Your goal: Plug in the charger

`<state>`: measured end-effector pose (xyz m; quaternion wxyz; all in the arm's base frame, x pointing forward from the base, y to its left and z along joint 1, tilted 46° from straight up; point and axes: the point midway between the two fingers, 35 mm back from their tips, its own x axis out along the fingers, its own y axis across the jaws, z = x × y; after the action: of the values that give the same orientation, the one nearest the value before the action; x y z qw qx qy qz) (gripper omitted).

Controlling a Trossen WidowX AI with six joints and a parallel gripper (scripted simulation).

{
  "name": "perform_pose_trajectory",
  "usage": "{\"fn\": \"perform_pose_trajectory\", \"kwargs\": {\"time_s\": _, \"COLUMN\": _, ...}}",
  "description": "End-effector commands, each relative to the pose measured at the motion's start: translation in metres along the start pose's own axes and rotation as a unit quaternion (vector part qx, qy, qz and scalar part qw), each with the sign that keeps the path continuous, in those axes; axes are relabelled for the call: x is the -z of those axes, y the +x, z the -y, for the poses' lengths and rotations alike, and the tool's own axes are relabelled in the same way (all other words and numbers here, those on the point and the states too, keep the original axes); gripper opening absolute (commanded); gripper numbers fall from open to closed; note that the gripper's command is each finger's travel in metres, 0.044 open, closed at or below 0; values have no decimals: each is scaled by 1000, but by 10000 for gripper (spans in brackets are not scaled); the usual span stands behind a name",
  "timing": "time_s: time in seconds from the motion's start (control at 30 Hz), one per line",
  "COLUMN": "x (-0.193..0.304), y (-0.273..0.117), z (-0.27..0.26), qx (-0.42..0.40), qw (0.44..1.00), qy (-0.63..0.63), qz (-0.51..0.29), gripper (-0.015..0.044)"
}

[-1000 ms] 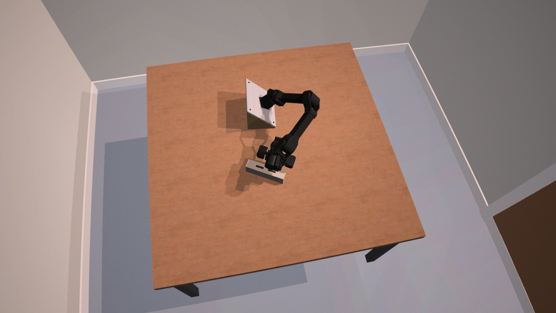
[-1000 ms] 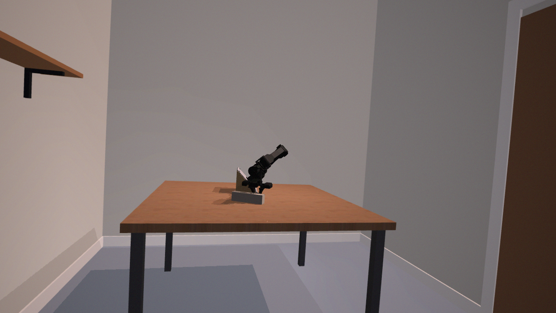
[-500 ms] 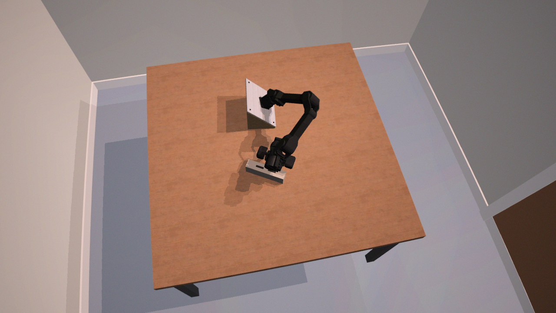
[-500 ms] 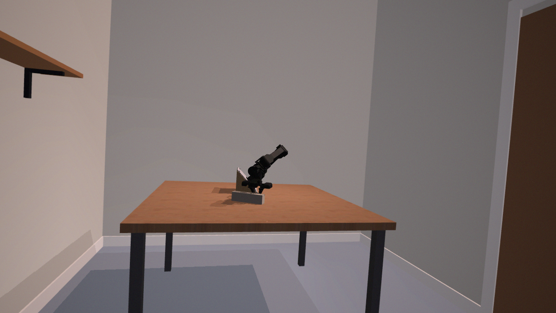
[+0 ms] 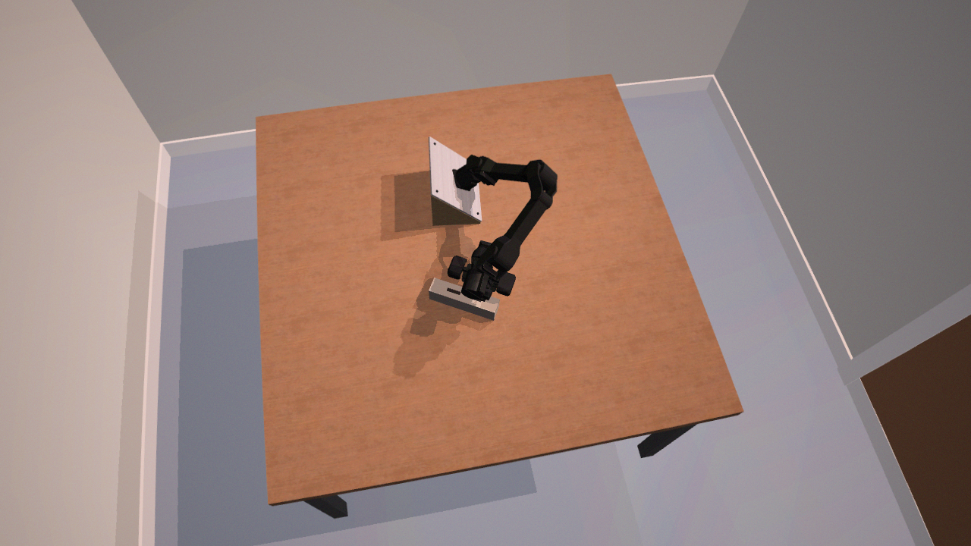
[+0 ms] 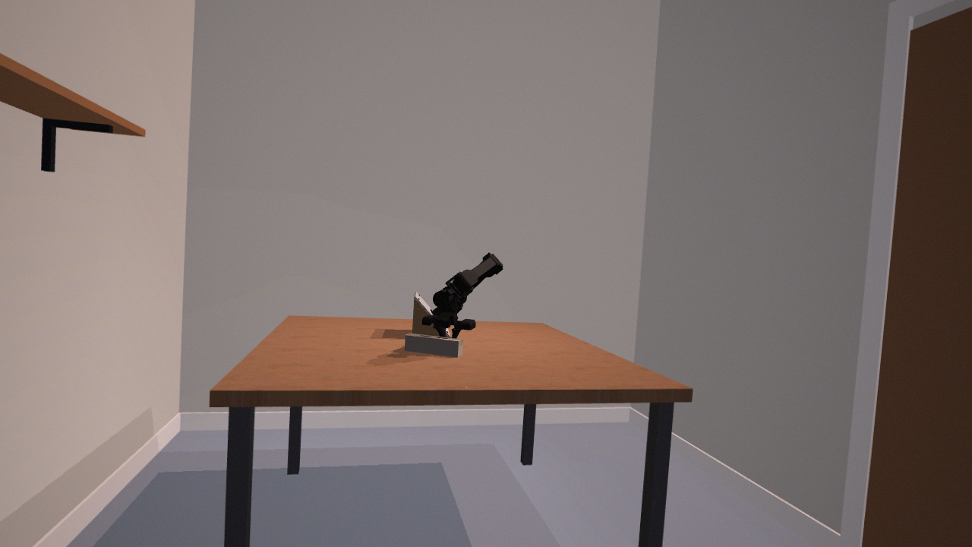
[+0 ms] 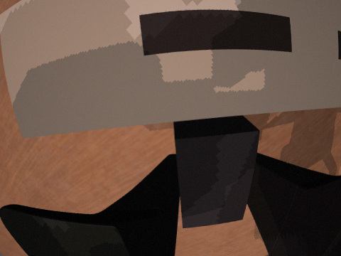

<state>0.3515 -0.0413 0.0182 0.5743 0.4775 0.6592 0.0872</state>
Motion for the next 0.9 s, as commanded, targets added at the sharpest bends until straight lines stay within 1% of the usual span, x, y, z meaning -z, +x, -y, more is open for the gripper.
{"fn": "perform_pose_trajectory", "kwargs": {"time_s": 0.0, "x": -2, "y": -1, "z": -1, "qx": -1, "qw": 1000, "qy": -1, "qz": 1, "gripper": 0}}
{"fn": "perform_pose_trajectory", "kwargs": {"time_s": 0.87, "x": -12, "y": -2, "z": -1, "qx": -1, "qw": 1000, "qy": -1, "qz": 1, "gripper": 0}}
